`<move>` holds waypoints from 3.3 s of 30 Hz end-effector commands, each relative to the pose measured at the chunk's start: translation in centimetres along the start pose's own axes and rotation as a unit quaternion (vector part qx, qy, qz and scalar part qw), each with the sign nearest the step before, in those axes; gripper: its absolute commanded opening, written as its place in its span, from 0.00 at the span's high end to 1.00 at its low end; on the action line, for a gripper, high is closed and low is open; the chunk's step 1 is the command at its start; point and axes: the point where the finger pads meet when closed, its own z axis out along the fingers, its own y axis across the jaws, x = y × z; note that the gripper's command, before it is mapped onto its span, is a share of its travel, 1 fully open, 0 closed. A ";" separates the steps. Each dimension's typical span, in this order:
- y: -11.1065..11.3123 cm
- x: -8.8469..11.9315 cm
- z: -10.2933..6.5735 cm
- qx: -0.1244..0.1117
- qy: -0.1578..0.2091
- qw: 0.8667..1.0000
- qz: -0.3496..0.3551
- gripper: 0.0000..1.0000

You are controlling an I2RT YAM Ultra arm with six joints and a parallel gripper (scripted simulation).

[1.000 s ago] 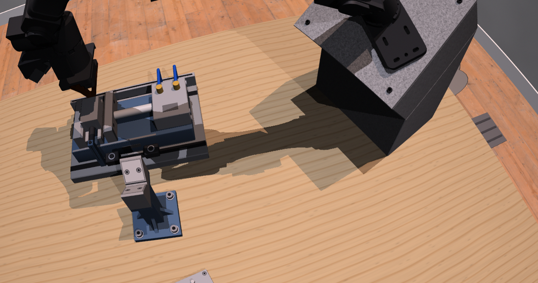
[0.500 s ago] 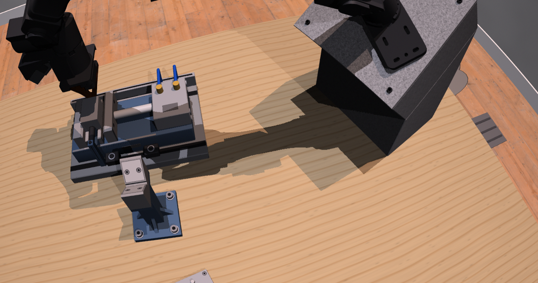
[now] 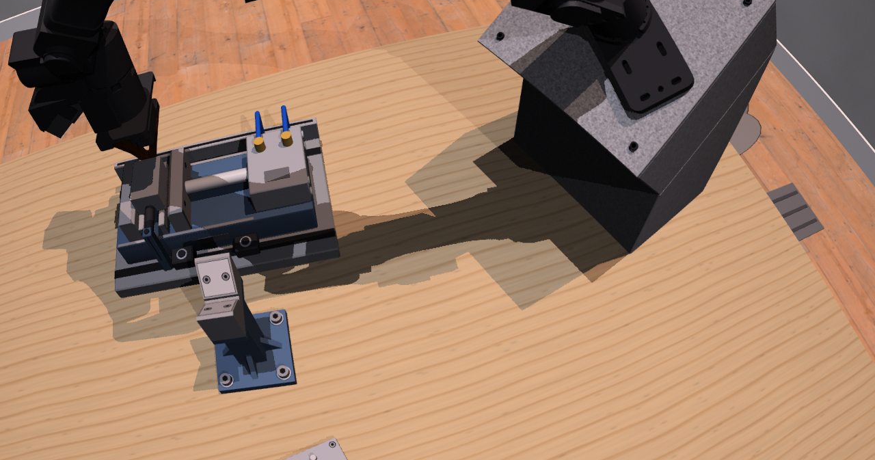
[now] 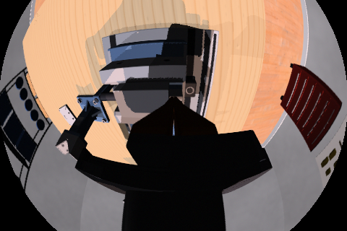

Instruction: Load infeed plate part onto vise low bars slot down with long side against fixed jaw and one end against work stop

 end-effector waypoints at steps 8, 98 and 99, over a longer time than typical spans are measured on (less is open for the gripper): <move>0.9 -1.0 -1.5 -0.003 -0.017 1.000 -0.005 1.00; -1.0 -1.6 -4.3 0.003 -0.025 1.000 -0.009 1.00; -1.0 -1.6 -4.6 0.003 -0.025 1.000 -0.009 1.00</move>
